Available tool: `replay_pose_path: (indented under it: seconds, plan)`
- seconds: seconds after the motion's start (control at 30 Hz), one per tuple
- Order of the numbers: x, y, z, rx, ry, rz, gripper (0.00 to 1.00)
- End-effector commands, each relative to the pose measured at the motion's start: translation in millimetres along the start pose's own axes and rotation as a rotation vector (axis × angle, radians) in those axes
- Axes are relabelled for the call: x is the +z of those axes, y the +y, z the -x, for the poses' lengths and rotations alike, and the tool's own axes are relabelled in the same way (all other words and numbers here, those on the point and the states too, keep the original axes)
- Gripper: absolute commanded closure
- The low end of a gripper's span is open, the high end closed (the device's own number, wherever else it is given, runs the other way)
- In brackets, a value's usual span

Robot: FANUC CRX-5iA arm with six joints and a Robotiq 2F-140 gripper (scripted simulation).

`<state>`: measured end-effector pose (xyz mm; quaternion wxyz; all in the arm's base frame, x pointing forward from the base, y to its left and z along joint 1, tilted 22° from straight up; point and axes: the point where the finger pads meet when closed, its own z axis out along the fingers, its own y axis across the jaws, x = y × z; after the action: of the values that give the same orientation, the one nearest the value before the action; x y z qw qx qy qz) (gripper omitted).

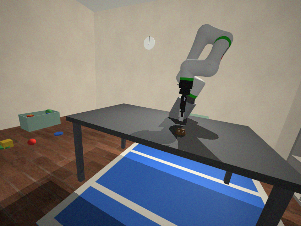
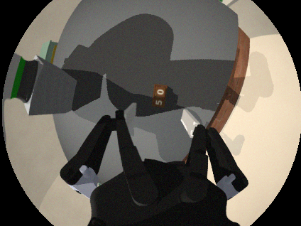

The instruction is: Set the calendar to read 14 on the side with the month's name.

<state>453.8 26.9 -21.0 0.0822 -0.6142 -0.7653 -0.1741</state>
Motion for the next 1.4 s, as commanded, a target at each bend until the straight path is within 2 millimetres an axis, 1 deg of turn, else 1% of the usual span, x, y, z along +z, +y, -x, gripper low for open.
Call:
replay_pose_path:
  seconds: [0.0, 0.5, 0.63, 0.87, 0.93, 1.2, 1.37]
  plan:
    - [0, 0, 0, 0.0, 0.0, 0.0, 0.0]
    - [0, 0, 0, 0.0, 0.0, 0.0, 0.0]
    - [-3, 0, 0, 0.0, 0.0, 0.0, 0.0]
    - [-21, 0, 0, 0.0, 0.0, 0.0, 0.0]
    - [-21, 0, 0, 0.0, 0.0, 0.0, 0.0]
    - [-48, 0, 0, 0.0, 0.0, 0.0, 0.0]
    - [-56, 0, 0, 0.0, 0.0, 0.0, 0.0]
